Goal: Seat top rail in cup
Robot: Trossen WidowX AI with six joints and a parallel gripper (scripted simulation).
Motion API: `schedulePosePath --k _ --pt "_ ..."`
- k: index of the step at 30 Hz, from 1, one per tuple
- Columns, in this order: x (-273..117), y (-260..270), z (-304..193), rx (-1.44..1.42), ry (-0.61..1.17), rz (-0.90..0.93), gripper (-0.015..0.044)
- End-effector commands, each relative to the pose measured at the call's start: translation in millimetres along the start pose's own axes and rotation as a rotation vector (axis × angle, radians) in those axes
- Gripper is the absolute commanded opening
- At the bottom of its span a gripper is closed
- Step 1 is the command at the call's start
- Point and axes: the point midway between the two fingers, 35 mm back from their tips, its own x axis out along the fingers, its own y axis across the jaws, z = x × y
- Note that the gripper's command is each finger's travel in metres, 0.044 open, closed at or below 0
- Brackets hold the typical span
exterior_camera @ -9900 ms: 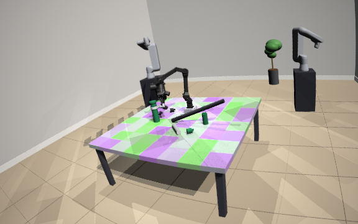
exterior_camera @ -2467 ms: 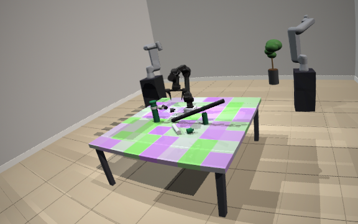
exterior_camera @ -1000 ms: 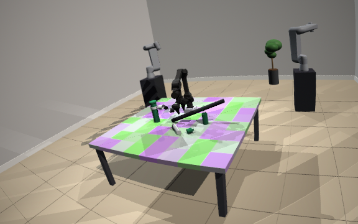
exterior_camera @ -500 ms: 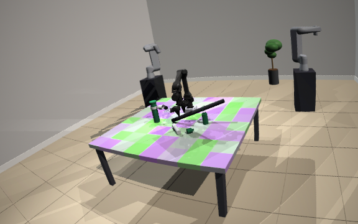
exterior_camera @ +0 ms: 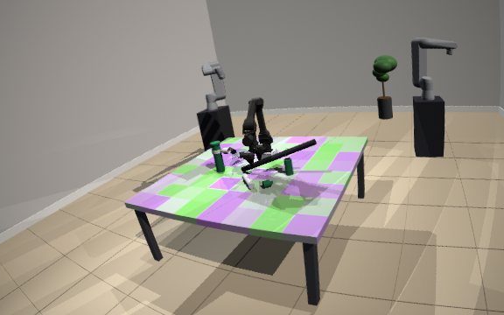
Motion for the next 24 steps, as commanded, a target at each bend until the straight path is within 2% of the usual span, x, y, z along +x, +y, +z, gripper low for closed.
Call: schedulePosePath --k 1,12,21,24 --pt "9 2 0 -0.003 -0.003 0.005 0.0440" --pt "23 3 0 -0.004 -0.003 0.005 0.0440" --pt "23 3 0 -0.004 -0.003 0.005 0.0204" --pt "23 3 0 -0.004 -0.003 0.005 0.0184"
